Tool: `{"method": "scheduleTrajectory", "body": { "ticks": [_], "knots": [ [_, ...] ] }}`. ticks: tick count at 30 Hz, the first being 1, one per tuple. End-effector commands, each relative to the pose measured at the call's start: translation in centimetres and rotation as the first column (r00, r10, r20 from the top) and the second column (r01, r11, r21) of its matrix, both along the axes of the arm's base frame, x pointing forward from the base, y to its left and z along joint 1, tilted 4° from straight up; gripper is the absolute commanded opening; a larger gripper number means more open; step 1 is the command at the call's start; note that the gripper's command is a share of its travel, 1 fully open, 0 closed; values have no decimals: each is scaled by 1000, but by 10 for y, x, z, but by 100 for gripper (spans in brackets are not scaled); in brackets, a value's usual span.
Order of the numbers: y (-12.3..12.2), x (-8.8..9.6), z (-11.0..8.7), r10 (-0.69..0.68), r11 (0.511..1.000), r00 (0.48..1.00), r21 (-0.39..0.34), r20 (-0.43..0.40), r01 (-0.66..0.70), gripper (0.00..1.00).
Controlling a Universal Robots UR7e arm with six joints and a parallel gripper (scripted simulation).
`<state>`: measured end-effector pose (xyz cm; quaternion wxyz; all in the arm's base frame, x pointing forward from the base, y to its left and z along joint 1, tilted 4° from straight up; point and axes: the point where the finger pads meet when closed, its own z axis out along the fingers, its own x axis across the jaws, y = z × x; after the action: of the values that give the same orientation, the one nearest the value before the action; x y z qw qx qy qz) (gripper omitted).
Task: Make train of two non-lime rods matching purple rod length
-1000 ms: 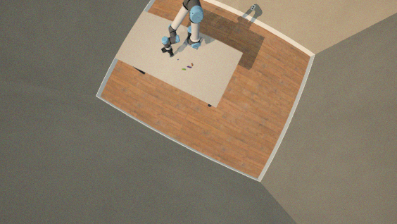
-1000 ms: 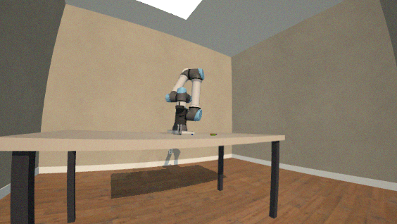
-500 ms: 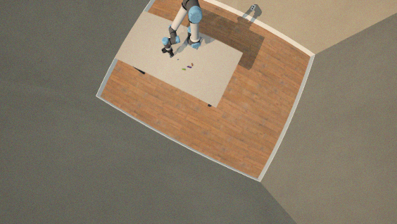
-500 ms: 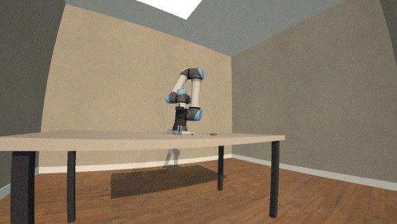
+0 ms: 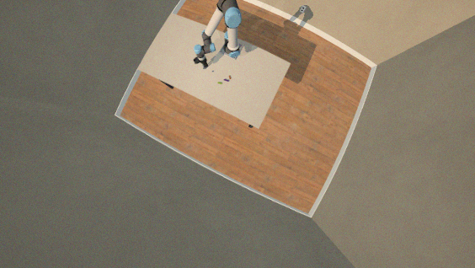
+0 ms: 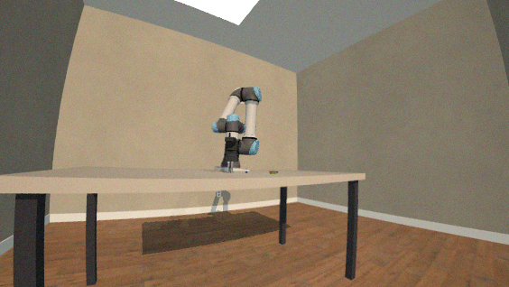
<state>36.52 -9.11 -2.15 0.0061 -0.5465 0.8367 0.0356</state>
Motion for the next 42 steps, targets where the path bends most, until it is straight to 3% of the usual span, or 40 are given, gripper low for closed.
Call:
{"method": "scheduleTrajectory", "body": {
  "ticks": [1, 26, 27, 32, 33, 37, 38, 42],
  "knots": [
    [0, 0, 0, 0, 1000, 1000, -1, 1, 0, 24],
    [0, 0, 0, 0, 1000, 1000, -1, 1, 0, 24],
    [0, 0, 0, 0, 1000, 1000, -1, 1, 0, 30],
    [0, 0, 0, 0, 1000, 1000, -1, 1, 0, 36],
    [0, 0, 0, 0, 1000, 1000, -1, 1, 0, 42],
    [0, 0, 0, 0, 1000, 1000, -1, 1, 0, 42],
    [0, 0, 0, 0, 1000, 1000, -1, 1, 0, 48],
    [0, 0, 0, 0, 1000, 1000, -1, 1, 0, 54]
  ]
}}
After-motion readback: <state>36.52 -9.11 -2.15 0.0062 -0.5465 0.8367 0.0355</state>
